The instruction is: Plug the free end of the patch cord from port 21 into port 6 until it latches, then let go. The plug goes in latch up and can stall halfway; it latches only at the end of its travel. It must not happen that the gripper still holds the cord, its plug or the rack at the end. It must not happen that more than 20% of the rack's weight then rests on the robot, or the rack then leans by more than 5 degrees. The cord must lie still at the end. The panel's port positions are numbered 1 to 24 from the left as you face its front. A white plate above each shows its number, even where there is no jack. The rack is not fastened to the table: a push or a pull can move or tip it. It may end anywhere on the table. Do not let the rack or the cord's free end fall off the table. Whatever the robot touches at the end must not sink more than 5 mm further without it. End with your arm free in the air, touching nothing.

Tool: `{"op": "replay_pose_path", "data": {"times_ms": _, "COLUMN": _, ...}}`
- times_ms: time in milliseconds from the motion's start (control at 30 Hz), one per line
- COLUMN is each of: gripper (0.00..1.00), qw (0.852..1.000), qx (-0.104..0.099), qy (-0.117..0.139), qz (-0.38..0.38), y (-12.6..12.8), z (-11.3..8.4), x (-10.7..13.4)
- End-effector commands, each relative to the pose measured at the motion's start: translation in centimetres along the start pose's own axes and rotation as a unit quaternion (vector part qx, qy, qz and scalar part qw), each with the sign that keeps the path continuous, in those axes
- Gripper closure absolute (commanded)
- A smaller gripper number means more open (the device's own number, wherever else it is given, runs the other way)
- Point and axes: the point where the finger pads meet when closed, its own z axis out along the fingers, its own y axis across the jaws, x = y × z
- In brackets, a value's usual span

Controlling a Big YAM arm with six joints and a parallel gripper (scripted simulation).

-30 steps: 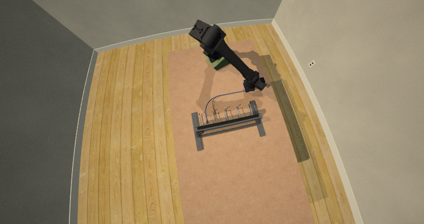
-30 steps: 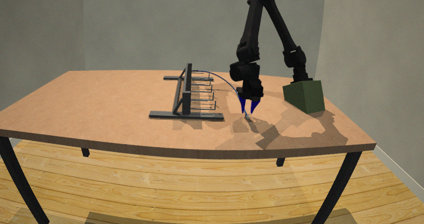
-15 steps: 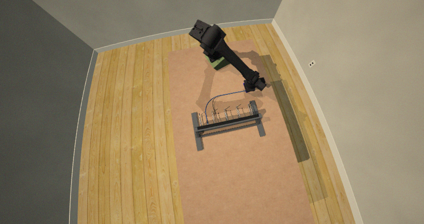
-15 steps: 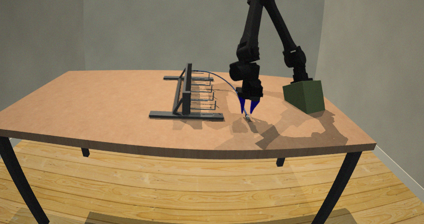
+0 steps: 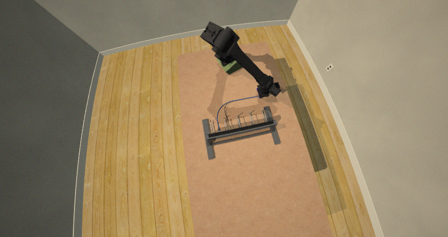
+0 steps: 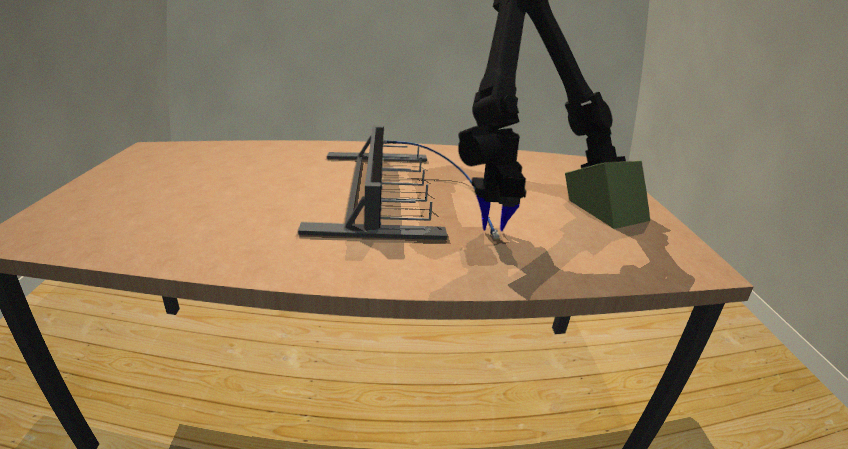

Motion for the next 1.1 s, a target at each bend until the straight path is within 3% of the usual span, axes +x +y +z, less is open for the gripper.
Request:
{"op": "replay_pose_path", "data": {"times_ms": 0, "gripper": 0.64, "qw": 1.000, "qx": 0.002, "qy": -0.001, "qz": -0.001, "y": -0.57, "z": 0.42, "x": -0.15}}
{"op": "replay_pose_path", "data": {"times_ms": 1067, "gripper": 0.64, "qw": 1.000, "qx": -0.002, "qy": 0.002, "qz": -0.003, "y": -0.24, "z": 0.89, "x": 0.07}}
